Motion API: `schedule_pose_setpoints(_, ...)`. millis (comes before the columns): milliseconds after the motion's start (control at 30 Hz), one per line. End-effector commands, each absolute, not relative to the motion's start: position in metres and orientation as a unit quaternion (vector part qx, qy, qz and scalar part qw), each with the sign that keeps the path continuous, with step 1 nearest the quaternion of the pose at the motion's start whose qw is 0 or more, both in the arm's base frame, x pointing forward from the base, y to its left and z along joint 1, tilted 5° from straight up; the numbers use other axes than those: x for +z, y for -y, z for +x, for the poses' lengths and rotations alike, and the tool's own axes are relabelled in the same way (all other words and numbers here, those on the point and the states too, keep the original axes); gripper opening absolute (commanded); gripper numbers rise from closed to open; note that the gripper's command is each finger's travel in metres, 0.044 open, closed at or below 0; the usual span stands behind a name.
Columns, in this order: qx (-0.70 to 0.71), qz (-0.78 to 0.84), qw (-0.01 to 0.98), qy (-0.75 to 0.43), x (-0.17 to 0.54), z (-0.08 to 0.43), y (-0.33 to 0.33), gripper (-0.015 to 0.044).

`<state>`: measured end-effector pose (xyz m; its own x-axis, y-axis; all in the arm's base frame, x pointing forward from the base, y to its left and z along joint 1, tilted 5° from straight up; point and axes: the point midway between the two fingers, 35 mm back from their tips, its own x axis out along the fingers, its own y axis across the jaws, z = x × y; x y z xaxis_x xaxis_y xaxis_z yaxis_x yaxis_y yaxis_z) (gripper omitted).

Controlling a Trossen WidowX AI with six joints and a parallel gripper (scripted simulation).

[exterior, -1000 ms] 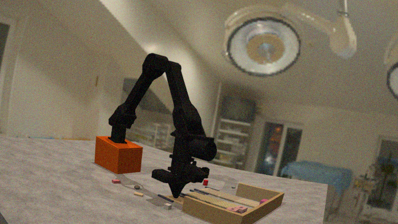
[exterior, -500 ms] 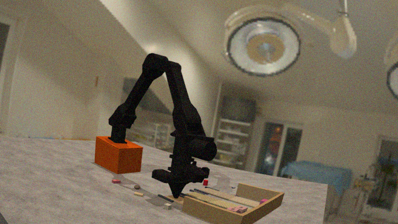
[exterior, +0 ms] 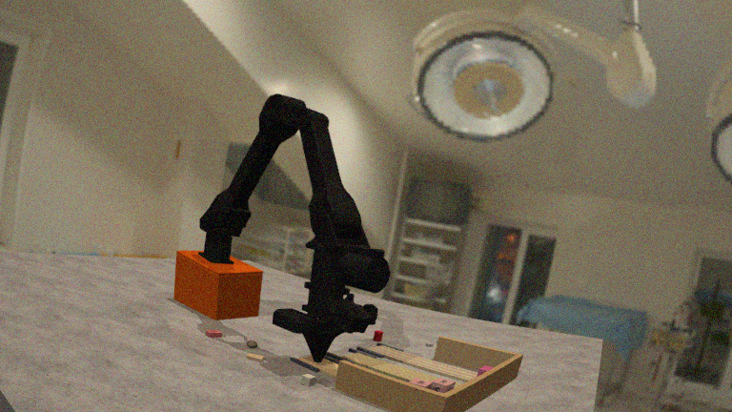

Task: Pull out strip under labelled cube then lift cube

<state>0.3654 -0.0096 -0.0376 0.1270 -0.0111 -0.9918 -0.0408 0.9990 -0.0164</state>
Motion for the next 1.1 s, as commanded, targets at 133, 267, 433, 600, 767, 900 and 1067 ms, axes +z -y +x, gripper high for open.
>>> schedule_pose_setpoints(133,0.011,-0.02,0.744,-0.668,-0.043,0.345,0.01,0.0)
schedule_pose_setpoints(267,0.011,-0.02,0.744,-0.668,-0.044,0.339,0.011,0.0)
schedule_pose_setpoints(433,0.011,-0.02,0.743,-0.668,-0.045,0.331,0.011,0.0)
schedule_pose_setpoints(600,0.011,-0.02,0.743,-0.669,-0.046,0.324,0.011,0.0)
schedule_pose_setpoints(767,0.011,-0.02,0.743,-0.669,-0.047,0.317,0.012,0.0)
schedule_pose_setpoints(900,0.011,-0.02,0.743,-0.669,-0.048,0.311,0.012,0.0)
schedule_pose_setpoints(1067,0.011,-0.02,0.743,-0.669,-0.048,0.304,0.013,0.0)
